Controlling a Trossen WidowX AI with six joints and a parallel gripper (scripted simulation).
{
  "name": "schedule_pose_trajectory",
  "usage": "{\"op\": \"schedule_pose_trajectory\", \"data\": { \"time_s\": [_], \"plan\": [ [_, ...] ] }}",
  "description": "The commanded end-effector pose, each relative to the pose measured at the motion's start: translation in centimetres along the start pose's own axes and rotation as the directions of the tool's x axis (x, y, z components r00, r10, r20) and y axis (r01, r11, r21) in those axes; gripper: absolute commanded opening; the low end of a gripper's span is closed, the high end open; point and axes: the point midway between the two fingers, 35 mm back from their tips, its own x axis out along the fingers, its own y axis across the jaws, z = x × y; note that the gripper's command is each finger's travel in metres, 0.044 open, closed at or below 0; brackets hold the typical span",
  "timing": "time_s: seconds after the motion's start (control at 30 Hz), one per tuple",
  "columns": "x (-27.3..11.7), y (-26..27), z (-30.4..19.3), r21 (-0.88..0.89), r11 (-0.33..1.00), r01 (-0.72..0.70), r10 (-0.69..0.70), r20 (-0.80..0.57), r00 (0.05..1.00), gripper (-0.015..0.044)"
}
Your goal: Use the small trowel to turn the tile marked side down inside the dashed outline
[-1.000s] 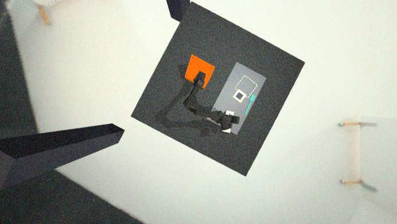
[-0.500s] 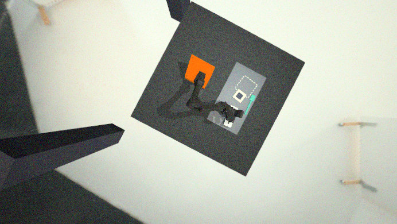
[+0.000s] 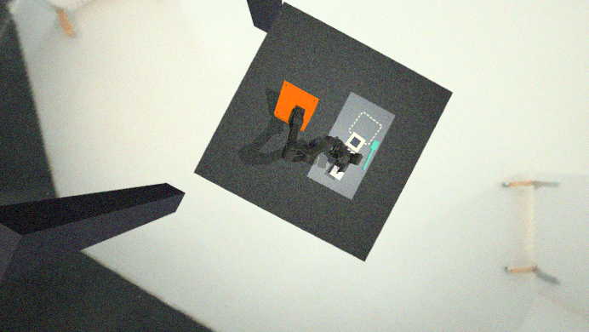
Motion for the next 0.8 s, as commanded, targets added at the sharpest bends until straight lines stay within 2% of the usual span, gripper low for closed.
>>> {"op": "schedule_pose_trajectory", "data": {
  "time_s": [0.0, 0.77],
  "plan": [
    [-1.0, -0.2, -0.8, 0.037, 0.999, -0.013, 0.012, 0.032, 0.999, 0.0],
    [0.8, -2.3, -1.3, 0.038, 0.999, -0.013, 0.012, 0.034, 0.999, 0.0]
  ]
}}
